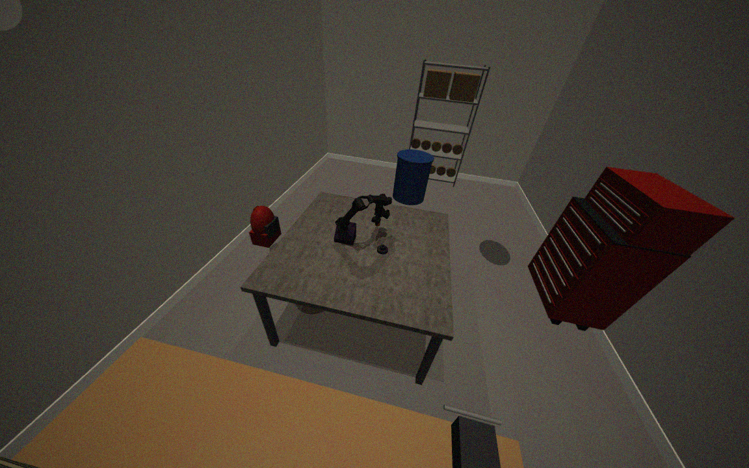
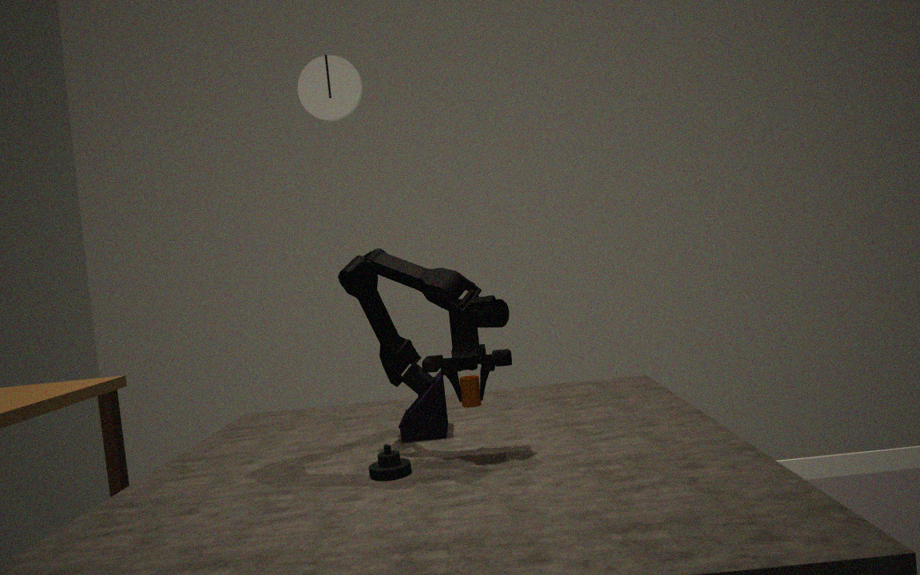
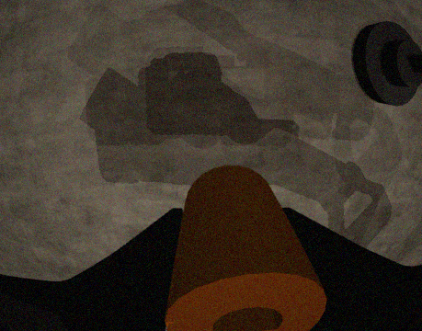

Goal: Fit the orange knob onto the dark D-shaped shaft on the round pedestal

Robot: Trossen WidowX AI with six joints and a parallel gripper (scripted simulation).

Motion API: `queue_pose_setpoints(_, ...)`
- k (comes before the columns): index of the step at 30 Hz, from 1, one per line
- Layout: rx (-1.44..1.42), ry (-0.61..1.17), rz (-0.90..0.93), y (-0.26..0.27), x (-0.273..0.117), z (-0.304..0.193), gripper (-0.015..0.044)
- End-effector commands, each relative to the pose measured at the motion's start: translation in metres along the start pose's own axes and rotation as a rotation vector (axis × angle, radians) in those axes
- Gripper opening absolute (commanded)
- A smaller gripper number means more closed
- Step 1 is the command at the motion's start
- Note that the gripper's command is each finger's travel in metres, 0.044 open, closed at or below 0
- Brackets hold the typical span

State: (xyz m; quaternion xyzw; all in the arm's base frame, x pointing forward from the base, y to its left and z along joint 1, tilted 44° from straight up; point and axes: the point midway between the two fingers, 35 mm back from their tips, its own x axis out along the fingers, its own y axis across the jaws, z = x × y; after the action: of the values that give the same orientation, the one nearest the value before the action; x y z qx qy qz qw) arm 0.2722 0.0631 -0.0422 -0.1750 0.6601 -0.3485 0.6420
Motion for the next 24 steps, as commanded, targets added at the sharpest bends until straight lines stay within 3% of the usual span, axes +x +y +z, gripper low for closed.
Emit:
queue_pose_setpoints(1, 0.004, -0.004, 0.003, -0.003, -0.032, -0.004, 0.0)
queue_pose_setpoints(24, -0.004, -0.003, 0.027, -0.034, -0.024, 0.027, 0.0)
